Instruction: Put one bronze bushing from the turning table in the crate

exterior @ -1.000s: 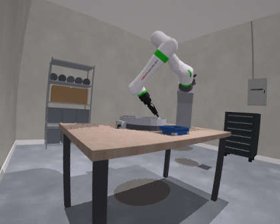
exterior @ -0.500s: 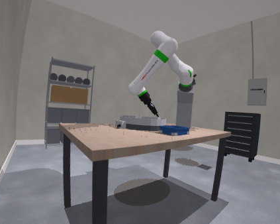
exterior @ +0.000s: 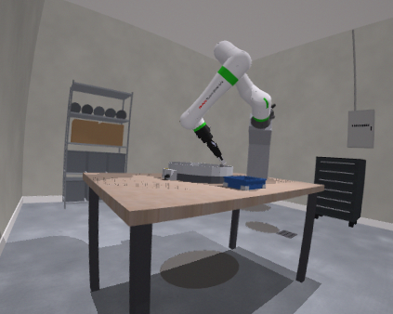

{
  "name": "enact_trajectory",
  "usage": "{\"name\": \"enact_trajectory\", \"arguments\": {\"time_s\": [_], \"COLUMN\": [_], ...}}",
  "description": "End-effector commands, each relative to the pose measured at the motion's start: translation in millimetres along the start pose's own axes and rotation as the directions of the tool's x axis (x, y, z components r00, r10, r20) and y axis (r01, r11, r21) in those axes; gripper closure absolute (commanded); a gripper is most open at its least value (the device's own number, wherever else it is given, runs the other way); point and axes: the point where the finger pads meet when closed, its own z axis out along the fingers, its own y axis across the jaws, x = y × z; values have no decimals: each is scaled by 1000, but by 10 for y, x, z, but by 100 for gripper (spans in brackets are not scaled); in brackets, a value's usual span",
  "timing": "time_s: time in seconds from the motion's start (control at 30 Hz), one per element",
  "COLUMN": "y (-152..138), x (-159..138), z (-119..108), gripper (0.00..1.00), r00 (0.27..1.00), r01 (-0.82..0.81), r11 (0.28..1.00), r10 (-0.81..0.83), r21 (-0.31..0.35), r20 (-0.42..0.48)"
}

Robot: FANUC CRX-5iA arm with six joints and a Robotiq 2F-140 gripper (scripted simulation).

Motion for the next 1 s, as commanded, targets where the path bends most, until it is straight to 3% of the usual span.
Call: {"name": "enact_trajectory", "arguments": {"time_s": [0.0,0.37,0.97], "y": [4,6,7], "x": [-85,-292,-305], "z": [-104,-352,-367], "gripper": [100,100,100], "r00": [1000,1000,1000], "r01": [0,0,0], "r11": [1000,1000,1000], "r10": [0,0,0], "r21": [0,0,0], "r20": [0,0,0]}}
